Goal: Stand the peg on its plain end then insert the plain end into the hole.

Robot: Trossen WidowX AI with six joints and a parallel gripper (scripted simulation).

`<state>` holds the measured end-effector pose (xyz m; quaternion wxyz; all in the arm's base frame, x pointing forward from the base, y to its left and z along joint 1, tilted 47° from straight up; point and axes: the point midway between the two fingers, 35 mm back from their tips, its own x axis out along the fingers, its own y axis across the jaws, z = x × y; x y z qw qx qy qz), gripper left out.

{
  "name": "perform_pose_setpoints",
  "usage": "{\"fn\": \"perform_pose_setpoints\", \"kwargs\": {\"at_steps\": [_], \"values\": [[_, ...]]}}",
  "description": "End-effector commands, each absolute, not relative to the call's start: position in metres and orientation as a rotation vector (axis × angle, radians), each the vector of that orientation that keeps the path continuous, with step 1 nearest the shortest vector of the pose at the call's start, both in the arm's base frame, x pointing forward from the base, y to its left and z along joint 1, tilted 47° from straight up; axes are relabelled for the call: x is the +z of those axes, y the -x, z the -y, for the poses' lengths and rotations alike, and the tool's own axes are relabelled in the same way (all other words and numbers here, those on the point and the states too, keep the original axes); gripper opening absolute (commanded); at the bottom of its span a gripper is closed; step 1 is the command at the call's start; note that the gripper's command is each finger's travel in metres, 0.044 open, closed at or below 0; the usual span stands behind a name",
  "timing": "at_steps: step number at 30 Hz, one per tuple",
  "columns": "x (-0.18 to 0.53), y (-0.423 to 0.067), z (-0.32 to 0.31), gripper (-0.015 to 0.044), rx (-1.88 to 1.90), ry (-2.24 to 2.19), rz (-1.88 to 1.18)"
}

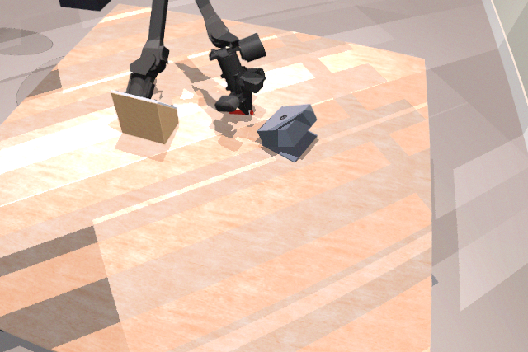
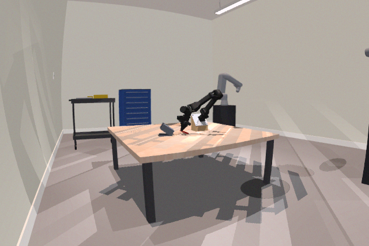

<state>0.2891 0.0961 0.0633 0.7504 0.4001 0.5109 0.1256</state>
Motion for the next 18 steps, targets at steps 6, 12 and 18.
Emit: {"fn": "perform_pose_setpoints", "kwargs": {"at_steps": [6, 12, 18], "values": [[0.0659, -0.2829, -0.0947, 0.0049, 0.237, -0.881, -1.049], [0.0678, -0.2795, -0.0937, 0.0049, 0.213, -0.883, -1.001], [0.0696, -0.2760, -0.0929, 0.0049, 0.189, -0.885, -0.953]]}}
